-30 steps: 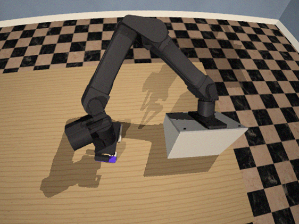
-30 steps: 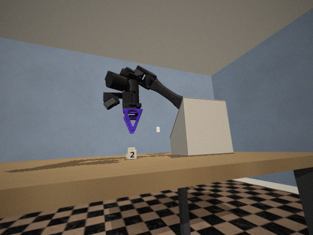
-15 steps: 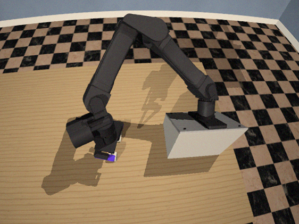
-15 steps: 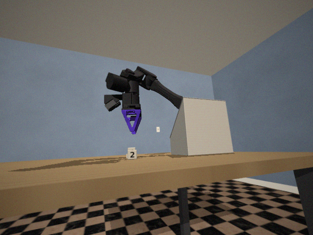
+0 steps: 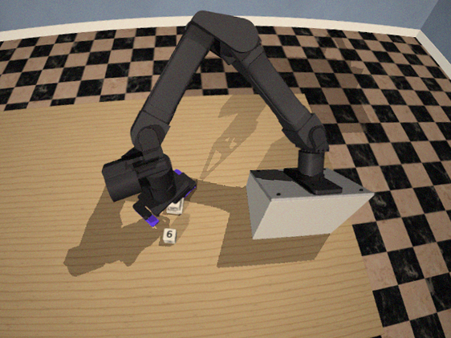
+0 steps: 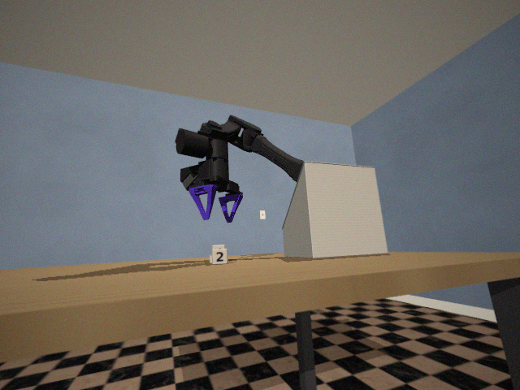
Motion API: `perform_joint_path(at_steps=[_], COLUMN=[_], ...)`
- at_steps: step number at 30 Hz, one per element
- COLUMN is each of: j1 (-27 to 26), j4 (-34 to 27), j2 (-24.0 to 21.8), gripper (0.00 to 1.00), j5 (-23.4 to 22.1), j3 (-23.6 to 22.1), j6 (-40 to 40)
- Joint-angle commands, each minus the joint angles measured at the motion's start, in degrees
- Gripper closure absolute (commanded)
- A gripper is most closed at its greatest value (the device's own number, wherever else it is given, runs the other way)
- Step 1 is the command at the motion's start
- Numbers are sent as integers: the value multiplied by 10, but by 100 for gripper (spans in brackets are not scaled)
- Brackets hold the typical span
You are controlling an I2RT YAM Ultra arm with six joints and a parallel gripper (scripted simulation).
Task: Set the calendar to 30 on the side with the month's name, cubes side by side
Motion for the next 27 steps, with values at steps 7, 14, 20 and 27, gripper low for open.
perform_joint_path(at_steps=[7, 14, 20, 27], j1=[-13, -29, -43, -47], j4=[6, 11, 16, 17], j2=[-37, -64, -86, -93], gripper=[0, 0, 0, 0], j5=[10, 13, 17, 18], j3=[-17, -35, -50, -54], j6=[193, 320, 426, 456])
